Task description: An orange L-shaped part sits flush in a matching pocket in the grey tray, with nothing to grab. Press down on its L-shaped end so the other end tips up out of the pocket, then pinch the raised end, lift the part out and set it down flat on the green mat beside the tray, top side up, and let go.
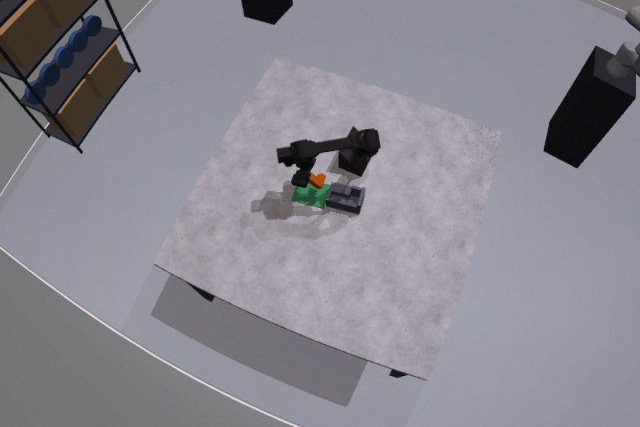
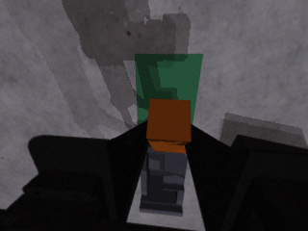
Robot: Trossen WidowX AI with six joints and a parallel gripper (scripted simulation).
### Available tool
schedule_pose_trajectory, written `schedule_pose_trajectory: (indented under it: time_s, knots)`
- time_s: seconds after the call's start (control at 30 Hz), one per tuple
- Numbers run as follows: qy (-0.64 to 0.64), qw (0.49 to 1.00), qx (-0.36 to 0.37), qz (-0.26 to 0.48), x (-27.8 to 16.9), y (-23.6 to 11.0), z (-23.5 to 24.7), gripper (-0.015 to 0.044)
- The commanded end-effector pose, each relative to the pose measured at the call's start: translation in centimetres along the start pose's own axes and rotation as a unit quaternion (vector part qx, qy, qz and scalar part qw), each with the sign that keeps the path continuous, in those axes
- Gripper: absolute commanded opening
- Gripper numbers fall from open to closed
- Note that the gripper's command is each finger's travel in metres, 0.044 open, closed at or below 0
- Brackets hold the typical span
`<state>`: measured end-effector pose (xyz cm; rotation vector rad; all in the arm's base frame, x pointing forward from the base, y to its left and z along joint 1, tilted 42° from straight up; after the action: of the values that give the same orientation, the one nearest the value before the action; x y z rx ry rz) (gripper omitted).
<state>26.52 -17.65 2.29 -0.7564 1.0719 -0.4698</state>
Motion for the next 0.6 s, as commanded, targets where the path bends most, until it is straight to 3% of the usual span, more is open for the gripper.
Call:
schedule_pose_trajectory:
  time_s: [0.0, 0.57]
  knots:
    - [-0.005, 1.0, -0.001, -0.007, 0.8, -0.3, -0.1, 0.0]
    - [-0.005, 1.0, -0.001, -0.007, 0.8, 1.8, -0.1, 0.0]
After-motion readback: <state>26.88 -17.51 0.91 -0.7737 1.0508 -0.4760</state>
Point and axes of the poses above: the point midway between the two fingers, 35 mm back from their tips, its own y axis out along the fingers, its own z axis across the jaws, x = y × z, the point moved 3 cm from there along -y, back along the fingers, and after that the axes turned 13 degrees about -y, right-handed, at the moved point
